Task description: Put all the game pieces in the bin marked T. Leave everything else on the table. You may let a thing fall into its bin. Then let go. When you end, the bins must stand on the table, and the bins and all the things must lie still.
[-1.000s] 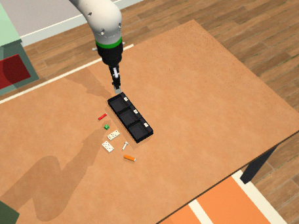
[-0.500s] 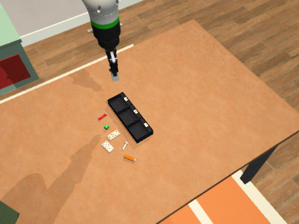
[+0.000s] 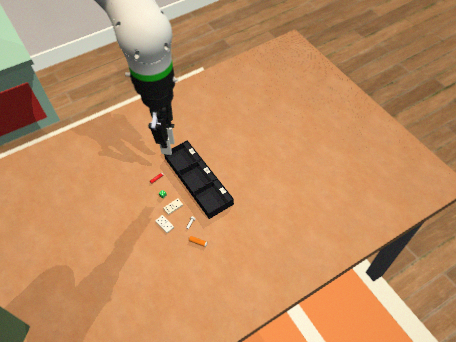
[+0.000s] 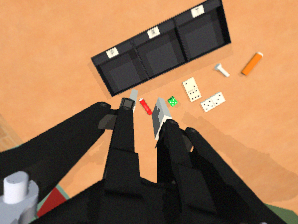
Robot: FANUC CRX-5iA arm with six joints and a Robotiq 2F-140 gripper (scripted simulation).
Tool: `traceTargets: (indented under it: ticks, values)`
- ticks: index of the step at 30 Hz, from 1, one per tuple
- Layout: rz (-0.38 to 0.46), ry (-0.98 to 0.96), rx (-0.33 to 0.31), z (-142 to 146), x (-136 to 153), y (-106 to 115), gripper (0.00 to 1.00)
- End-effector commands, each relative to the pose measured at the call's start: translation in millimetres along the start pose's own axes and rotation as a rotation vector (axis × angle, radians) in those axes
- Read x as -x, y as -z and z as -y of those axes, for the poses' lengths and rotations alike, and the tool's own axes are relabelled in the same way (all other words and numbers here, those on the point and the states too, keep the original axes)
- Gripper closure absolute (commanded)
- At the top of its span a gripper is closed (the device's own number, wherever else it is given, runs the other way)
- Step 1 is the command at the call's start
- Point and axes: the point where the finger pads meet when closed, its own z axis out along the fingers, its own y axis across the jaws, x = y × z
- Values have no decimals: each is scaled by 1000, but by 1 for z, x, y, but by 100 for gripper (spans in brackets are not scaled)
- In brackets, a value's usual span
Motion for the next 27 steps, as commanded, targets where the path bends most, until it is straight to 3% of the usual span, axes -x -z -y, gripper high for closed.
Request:
traceTargets:
  ticks: [1,5,7,8,11,27]
  values:
    - [-6,-157,1,-22,5,-20,81]
    - [-6,-333,0,-47,11,-41,81]
    - [-6,-333,0,-47,11,-41,81]
    - [-8,-457,0,-53,13,-46,81]
    - [-8,-548,0,-73,17,-61,81]
    - [-9,-552,0,-72,17,-61,81]
